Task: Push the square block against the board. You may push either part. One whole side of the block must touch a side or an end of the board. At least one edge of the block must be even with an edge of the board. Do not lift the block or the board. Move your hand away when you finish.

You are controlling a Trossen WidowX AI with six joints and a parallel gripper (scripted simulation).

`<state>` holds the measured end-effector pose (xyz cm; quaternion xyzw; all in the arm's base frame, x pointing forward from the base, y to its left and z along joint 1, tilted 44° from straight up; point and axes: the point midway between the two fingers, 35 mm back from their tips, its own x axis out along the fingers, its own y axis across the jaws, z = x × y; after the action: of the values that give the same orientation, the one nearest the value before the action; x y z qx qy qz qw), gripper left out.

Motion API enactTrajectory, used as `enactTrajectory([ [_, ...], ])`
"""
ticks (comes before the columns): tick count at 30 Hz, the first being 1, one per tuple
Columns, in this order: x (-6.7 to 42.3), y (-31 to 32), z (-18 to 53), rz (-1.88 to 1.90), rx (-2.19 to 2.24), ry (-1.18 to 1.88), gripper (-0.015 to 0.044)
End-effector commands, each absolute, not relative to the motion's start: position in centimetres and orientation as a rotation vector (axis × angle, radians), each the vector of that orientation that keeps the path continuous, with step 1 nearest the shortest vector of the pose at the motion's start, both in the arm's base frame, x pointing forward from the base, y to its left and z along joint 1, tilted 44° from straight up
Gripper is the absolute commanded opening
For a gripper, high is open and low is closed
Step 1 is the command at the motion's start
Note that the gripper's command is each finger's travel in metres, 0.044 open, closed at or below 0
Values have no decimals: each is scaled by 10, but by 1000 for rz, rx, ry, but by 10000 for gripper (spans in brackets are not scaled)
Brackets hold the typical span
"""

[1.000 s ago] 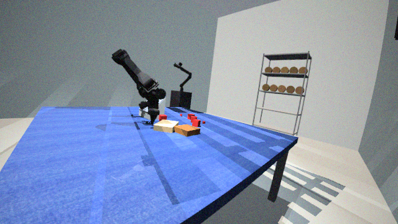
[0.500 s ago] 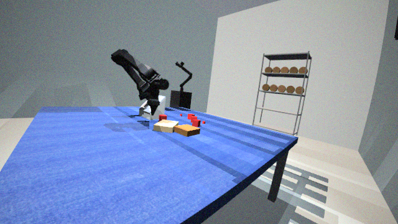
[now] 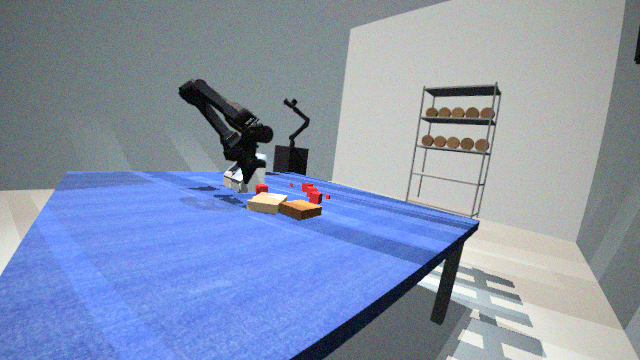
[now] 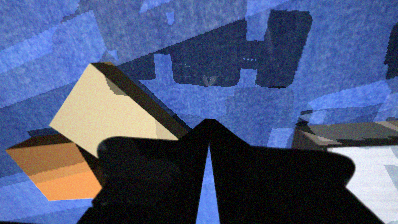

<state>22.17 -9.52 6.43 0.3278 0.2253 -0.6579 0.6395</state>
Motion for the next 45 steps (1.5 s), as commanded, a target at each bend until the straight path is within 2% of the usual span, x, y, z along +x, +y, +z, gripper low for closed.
enactTrajectory([
  [1, 222, -94, 63, -1448, 628, 615, 0],
  [33, 225, -83, 52, -890, -248, 1262, 0],
  [45, 226, -84, 48, -793, -369, 1332, 0],
])
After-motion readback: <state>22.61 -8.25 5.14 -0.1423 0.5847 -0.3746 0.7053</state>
